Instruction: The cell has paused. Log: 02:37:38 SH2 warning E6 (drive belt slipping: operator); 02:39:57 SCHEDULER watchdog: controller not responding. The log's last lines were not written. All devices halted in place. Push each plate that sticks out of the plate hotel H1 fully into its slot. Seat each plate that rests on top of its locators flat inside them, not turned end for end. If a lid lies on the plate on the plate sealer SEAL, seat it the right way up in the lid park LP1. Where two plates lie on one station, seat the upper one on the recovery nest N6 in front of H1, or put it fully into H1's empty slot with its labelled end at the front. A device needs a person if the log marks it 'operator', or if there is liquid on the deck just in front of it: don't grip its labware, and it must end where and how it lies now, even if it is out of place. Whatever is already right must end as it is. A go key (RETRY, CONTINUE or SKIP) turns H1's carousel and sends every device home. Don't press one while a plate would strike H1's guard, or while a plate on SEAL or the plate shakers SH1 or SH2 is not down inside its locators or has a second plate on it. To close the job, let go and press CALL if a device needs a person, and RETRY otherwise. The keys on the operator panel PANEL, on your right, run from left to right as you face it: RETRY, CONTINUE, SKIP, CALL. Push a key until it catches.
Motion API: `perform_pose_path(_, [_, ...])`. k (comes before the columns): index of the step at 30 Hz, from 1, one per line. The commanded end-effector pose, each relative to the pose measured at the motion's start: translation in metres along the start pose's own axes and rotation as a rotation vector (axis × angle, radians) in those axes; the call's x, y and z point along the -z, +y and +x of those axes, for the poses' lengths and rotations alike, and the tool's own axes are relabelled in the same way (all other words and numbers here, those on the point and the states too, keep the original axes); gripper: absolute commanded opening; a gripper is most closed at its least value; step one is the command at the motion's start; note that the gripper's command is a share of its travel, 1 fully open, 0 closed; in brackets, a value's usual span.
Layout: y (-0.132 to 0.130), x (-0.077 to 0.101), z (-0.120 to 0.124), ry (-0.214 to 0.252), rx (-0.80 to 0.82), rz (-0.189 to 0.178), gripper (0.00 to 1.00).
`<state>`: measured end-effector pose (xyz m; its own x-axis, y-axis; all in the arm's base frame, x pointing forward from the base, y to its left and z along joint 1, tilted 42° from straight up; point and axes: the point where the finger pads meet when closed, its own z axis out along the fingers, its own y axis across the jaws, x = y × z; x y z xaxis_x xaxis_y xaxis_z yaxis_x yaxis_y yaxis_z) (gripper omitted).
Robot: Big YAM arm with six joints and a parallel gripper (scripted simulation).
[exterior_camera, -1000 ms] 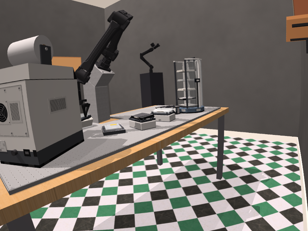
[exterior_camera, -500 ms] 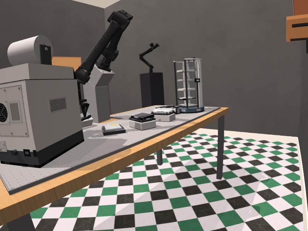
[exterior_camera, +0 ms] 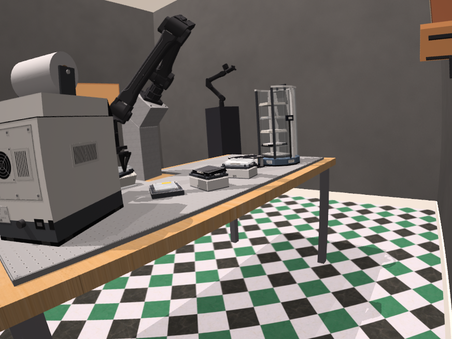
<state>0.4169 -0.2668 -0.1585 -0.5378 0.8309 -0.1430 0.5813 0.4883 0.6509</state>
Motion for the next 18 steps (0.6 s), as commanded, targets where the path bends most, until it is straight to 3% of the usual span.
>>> perform_pose_path(1, [0.0,0.003,-0.005,-0.013,-0.003,-0.001,0.84])
perform_pose_path(12, [0.0,0.003,-0.005,-0.013,-0.003,-0.001,0.84])
perform_pose_path(13, [0.002,0.008,-0.01,-0.032,-0.006,-0.004,0.84])
perform_pose_path(18, [0.0,0.014,-0.013,-0.041,-0.012,-0.003,0.84])
